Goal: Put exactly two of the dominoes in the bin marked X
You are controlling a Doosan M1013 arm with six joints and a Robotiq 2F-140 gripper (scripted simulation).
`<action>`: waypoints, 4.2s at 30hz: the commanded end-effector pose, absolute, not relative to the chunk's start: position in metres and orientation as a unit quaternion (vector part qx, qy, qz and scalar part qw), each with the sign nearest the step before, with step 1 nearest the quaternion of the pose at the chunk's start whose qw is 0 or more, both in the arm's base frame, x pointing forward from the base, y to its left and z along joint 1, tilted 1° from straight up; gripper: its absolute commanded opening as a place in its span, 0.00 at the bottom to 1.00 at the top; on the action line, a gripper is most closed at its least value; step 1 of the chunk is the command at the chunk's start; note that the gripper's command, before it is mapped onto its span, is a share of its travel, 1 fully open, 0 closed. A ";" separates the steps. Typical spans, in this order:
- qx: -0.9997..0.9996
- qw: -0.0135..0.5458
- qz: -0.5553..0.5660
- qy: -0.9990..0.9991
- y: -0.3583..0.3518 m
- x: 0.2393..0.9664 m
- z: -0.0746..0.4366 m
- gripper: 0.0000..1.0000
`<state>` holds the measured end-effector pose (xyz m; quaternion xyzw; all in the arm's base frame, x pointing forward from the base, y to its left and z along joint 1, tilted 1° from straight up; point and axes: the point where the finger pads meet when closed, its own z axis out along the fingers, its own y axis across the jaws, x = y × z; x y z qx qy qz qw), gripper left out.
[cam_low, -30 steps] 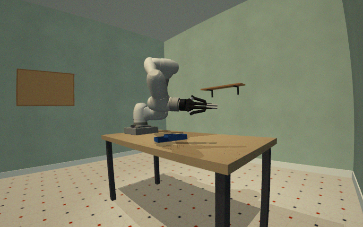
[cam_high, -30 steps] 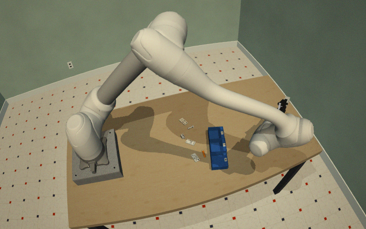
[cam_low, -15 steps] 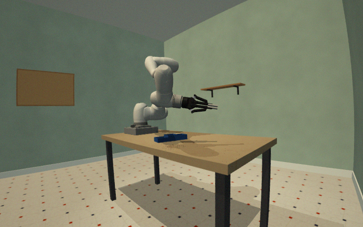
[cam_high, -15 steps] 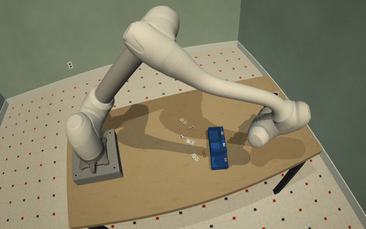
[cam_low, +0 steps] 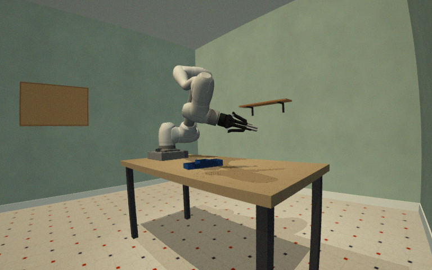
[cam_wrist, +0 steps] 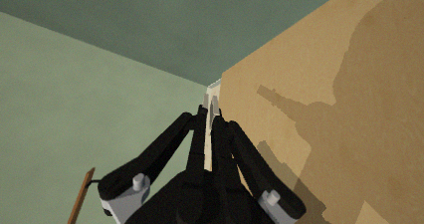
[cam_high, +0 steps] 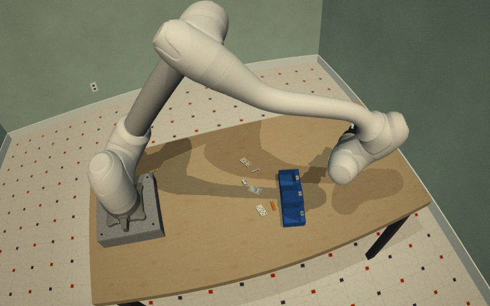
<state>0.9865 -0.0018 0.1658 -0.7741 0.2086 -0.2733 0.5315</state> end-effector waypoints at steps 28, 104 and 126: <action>-0.855 0.467 -0.166 0.152 0.071 0.880 0.152 0.05; -0.999 0.042 0.006 0.003 0.018 0.574 0.141 0.05; -1.000 0.006 0.004 -0.005 0.004 0.561 0.147 0.05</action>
